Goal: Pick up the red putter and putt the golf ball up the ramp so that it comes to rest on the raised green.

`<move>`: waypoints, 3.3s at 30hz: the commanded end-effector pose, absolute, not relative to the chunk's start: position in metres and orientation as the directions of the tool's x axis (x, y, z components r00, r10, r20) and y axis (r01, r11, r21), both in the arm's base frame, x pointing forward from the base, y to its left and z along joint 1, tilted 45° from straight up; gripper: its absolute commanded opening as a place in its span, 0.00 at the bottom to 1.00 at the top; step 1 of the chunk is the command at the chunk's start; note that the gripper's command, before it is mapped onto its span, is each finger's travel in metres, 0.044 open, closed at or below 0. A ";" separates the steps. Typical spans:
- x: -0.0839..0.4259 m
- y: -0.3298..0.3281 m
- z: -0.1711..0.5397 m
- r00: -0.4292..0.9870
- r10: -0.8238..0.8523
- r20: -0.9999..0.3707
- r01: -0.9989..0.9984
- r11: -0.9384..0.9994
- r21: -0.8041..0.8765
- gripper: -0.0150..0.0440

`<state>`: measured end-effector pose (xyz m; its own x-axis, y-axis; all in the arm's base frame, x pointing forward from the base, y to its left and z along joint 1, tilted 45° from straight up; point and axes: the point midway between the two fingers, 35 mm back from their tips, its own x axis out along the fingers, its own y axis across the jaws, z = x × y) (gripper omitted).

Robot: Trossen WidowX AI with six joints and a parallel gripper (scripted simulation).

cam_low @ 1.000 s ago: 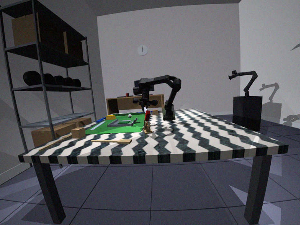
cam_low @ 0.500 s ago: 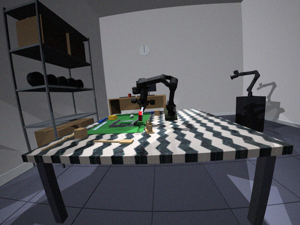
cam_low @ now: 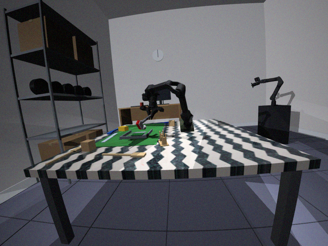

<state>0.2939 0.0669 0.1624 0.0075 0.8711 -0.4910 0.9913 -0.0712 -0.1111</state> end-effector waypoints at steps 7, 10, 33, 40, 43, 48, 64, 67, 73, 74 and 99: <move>0.324 0.025 0.128 0.069 0.836 -0.545 0.955 -0.214 -0.206 0.25; 0.331 0.012 0.118 0.077 0.826 -0.558 0.934 -0.255 -0.249 0.25; 0.353 -0.105 0.013 0.109 0.749 -0.653 0.627 -0.562 -0.539 0.25; 0.348 -0.138 -0.023 0.113 0.733 -0.671 0.501 -0.625 -0.598 0.25; 0.344 -0.151 -0.038 0.112 0.726 -0.678 0.436 -0.649 -0.623 0.25; 0.337 -0.171 -0.064 0.108 0.716 -0.689 0.323 -0.681 -0.657 0.25; 0.318 -0.200 -0.110 0.100 0.703 -0.704 0.122 -0.711 -0.693 0.25; 0.317 -0.196 -0.115 0.100 0.703 -0.704 0.122 -0.711 -0.693 0.25; 0.314 -0.181 -0.131 0.100 0.704 -0.703 0.122 -0.710 -0.693 0.25; 0.314 -0.178 -0.134 0.100 0.704 -0.703 0.122 -0.710 -0.693 0.25; 0.309 -0.154 -0.159 0.101 0.705 -0.702 0.123 -0.709 -0.694 0.25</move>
<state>0.3088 -0.1574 -0.1561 0.0924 0.7012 -0.7070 0.1278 -0.7125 -0.6900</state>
